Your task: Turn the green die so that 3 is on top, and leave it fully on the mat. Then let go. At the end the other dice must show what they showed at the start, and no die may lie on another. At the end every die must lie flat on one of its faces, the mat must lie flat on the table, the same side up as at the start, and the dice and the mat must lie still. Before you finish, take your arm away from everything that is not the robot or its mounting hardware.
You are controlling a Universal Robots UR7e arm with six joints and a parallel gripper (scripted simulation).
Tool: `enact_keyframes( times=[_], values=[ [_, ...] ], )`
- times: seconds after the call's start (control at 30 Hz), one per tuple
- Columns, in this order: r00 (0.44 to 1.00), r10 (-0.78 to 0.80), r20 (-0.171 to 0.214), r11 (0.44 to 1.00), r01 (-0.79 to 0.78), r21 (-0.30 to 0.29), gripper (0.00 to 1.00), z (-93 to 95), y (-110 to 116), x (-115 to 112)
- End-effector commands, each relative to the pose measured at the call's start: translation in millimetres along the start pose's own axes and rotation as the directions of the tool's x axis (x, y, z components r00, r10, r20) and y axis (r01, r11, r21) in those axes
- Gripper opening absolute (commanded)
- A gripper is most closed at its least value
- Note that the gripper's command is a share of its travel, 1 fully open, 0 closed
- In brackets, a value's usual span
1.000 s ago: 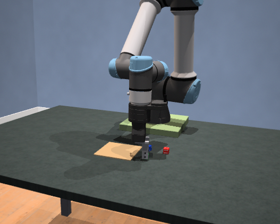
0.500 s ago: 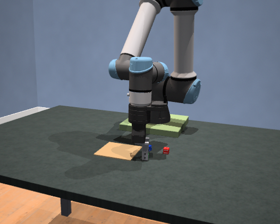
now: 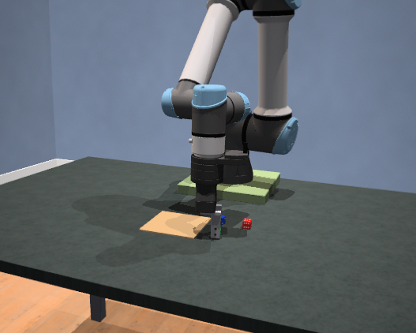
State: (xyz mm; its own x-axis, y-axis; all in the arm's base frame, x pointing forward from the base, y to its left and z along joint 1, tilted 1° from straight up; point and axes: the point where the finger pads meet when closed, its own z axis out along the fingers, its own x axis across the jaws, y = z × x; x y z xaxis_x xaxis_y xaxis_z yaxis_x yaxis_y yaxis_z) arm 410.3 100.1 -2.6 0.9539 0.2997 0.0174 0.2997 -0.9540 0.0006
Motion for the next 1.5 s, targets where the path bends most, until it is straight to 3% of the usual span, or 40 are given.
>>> enact_keyframes(
  times=[0.0,0.23,0.27,1.47],
  values=[
    [1.0,0.0,-0.001,1.0,0.0,-0.001,0.7,-0.4,0.2,0.4],
    [1.0,0.0,-0.001,1.0,0.0,-0.001,0.7,-0.4,0.2,0.4],
    [1.0,0.0,-0.001,1.0,0.0,-0.001,0.4,-0.4,0.2,0.4],
    [1.0,0.0,-0.001,1.0,0.0,-0.001,0.4,-1.1,0.2,0.4]
  ],
)
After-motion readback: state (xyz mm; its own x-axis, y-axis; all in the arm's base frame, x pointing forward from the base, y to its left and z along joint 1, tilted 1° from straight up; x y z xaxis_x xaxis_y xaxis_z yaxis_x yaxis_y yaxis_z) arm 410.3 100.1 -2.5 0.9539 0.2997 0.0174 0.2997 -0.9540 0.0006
